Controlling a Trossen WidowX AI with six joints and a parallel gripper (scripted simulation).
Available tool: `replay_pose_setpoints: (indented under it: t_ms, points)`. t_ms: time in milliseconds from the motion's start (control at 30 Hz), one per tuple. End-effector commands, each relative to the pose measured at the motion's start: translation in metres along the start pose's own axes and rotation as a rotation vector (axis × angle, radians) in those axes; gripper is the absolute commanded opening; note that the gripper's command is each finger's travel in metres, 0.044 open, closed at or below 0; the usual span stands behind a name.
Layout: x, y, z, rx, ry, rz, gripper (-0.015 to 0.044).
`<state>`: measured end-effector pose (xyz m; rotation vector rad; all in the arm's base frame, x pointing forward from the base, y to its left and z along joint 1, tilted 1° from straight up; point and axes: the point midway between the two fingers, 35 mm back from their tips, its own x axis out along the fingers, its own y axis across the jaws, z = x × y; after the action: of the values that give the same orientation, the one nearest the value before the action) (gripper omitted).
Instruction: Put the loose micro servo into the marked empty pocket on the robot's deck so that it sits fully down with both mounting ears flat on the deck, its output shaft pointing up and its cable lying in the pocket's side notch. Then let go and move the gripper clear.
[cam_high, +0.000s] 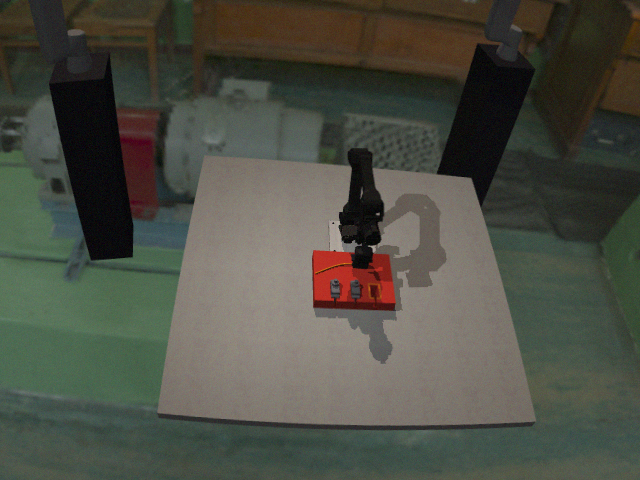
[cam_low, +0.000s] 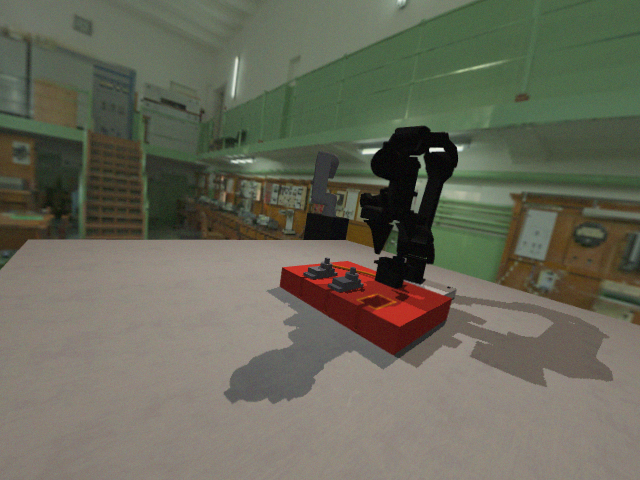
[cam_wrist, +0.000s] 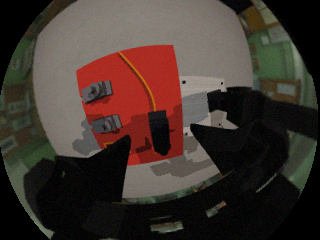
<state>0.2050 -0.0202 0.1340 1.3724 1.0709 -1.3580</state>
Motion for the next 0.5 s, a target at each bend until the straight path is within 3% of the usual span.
replay_pose_setpoints:
  t_ms: [0, 467]
  points:
    - [0.004, 0.000, 0.000, 0.002, 0.004, 0.003, 0.0440]
    - [0.023, 0.000, 0.000, 0.002, 0.004, 0.003, 0.0440]
